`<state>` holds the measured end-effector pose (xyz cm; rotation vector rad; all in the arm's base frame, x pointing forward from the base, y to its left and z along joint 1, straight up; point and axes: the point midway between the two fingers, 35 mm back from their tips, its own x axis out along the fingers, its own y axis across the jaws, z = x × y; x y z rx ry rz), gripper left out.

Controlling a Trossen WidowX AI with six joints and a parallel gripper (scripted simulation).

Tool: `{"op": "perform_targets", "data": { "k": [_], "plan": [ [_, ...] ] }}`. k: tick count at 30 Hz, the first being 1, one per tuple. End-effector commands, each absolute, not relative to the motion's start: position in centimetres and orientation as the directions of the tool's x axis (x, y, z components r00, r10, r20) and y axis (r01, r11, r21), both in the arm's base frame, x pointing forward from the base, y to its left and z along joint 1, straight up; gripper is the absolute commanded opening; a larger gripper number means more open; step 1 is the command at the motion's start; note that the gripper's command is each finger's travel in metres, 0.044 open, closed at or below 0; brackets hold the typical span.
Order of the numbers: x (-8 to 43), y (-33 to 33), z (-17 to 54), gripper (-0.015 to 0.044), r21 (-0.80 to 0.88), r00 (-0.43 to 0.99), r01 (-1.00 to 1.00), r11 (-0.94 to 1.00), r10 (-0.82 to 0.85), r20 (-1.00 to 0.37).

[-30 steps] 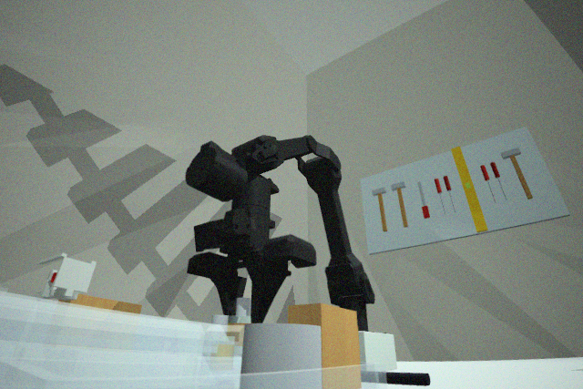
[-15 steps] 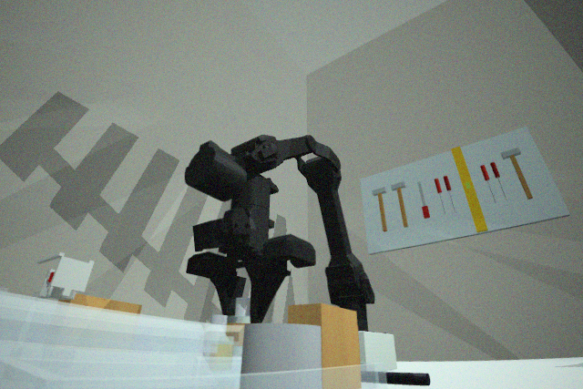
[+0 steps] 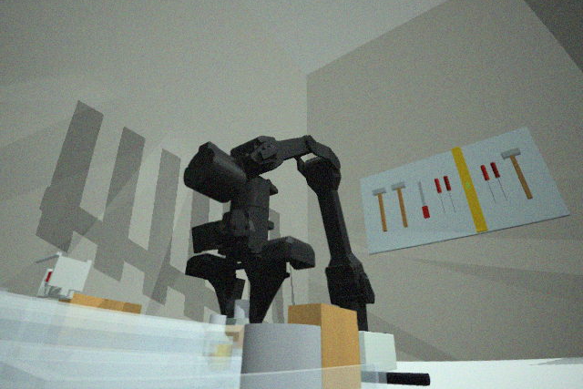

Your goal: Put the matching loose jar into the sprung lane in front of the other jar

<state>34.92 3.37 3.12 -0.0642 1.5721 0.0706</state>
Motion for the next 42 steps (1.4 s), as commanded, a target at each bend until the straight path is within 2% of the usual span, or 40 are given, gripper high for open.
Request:
{"op": "perform_targets", "data": {
  "k": [1, 42],
  "plan": [
    [35.6, 3.4, 3.2, 0.0, 0.0, 0.026, -0.088, 0.996, 0.003, -1.0],
    [35.5, 3.4, 2.0, 0.0, 0.0, 0.026, -0.088, 0.996, 0.003, -1.0]
  ]
}}
